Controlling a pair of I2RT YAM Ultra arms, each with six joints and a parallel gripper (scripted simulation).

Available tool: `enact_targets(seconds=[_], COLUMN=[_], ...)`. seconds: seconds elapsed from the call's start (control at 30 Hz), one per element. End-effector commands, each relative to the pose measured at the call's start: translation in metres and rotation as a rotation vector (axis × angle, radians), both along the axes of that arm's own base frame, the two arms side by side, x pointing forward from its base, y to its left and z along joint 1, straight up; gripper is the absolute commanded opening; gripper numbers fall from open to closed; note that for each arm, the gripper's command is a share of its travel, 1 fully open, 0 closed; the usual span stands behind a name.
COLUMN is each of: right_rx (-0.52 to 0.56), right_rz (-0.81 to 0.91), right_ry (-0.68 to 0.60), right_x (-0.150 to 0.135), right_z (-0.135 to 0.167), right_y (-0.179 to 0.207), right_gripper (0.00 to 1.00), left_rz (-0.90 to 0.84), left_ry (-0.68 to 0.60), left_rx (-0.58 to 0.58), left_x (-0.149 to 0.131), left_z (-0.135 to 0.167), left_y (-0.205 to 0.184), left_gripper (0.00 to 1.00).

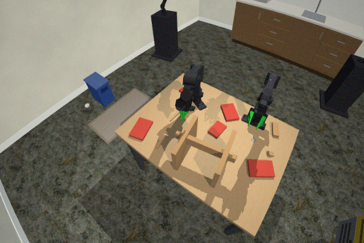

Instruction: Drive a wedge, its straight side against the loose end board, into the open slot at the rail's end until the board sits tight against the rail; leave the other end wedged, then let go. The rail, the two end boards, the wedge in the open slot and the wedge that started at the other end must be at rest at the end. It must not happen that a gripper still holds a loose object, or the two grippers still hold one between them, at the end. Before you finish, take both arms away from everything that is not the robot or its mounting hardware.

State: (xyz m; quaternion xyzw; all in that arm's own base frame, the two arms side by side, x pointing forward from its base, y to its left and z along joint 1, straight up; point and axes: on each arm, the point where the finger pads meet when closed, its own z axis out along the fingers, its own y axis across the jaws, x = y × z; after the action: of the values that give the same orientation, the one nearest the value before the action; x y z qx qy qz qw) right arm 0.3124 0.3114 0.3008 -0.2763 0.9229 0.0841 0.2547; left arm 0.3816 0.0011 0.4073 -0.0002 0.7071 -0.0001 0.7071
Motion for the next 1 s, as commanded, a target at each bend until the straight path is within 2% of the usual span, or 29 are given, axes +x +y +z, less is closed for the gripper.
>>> enact_targets(seconds=[0.0, 0.2, 0.27, 0.53, 0.97], right_rx=[0.076, 0.175, 0.175, 0.254, 0.331], right_rz=[-0.028, -0.075, -0.075, -0.170, -0.286], right_ry=[-0.085, -0.196, -0.196, -0.341, -0.564], right_x=[0.018, 0.049, 0.049, 0.079, 0.100], right_z=[0.024, 0.044, 0.044, 0.066, 0.095], right_y=[-0.010, -0.031, -0.031, -0.079, -0.152], right_gripper=[0.00, 0.00, 0.00, 0.00, 0.00], left_rz=[-0.006, -0.007, -0.007, -0.009, -0.005], left_ry=[-0.010, -0.009, -0.009, -0.008, -0.004], left_rx=[0.006, 0.006, 0.006, 0.006, 0.006], left_x=[-0.001, -0.001, -0.001, -0.001, -0.001], left_z=[0.004, 0.004, 0.004, 0.003, 0.000], left_y=[-0.003, -0.004, -0.004, -0.004, -0.003], left_gripper=[0.44, 0.44, 0.44, 0.44, 0.44])
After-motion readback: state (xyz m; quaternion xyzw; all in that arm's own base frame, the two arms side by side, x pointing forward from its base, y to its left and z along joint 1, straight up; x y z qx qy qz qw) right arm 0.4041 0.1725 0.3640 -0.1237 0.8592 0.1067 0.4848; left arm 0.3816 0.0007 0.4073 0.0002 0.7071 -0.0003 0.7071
